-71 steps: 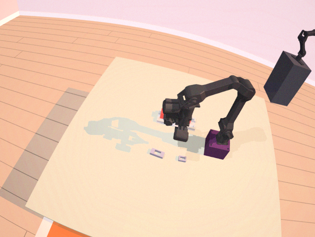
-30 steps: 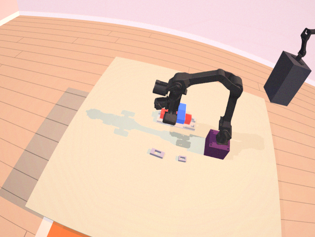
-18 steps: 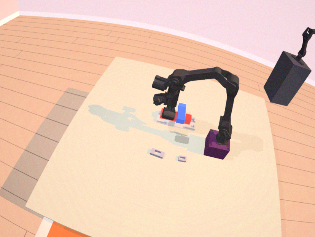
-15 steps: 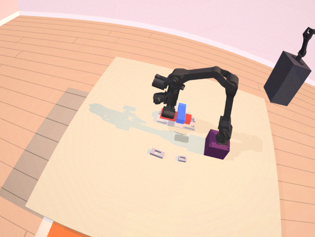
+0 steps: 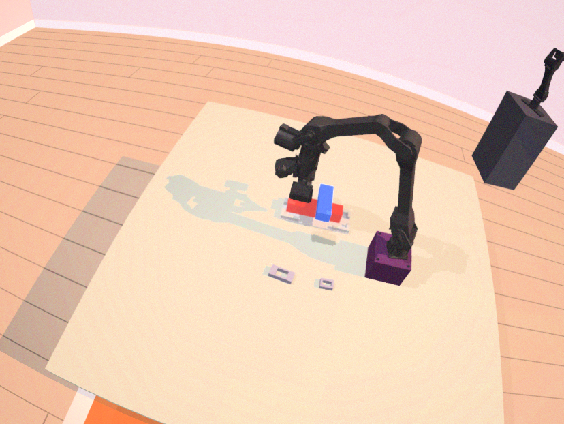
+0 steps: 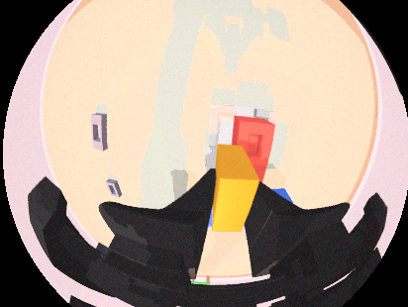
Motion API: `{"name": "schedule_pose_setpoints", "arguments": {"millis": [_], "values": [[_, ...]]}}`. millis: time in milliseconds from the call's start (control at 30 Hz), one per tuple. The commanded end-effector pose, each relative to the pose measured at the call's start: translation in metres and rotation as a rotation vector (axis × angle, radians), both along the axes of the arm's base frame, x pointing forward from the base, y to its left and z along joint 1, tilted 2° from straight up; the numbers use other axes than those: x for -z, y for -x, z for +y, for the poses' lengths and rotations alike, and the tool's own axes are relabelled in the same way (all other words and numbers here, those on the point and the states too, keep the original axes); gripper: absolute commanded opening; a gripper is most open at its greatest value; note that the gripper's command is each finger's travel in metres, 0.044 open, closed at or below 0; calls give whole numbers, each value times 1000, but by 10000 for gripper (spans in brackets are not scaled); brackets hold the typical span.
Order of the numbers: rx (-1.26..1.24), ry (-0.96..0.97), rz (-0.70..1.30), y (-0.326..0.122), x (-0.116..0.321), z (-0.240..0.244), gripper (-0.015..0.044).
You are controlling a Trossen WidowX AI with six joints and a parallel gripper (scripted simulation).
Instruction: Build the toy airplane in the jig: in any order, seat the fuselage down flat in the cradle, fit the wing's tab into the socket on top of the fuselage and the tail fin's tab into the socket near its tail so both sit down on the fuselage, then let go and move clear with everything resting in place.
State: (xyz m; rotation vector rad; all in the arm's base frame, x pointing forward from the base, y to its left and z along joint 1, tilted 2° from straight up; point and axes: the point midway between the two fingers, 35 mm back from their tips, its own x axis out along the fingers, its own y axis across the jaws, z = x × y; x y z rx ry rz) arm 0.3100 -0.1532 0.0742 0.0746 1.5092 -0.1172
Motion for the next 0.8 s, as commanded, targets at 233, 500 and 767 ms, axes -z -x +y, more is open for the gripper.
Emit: {"name": "schedule_pose_setpoints", "arguments": {"millis": [233,500,767], "values": [[-16,1,-9,3,6,-35,0],[-18,1,-9,3,6,-39,65],[-18,1,-9,3,7,-39,65]]}}
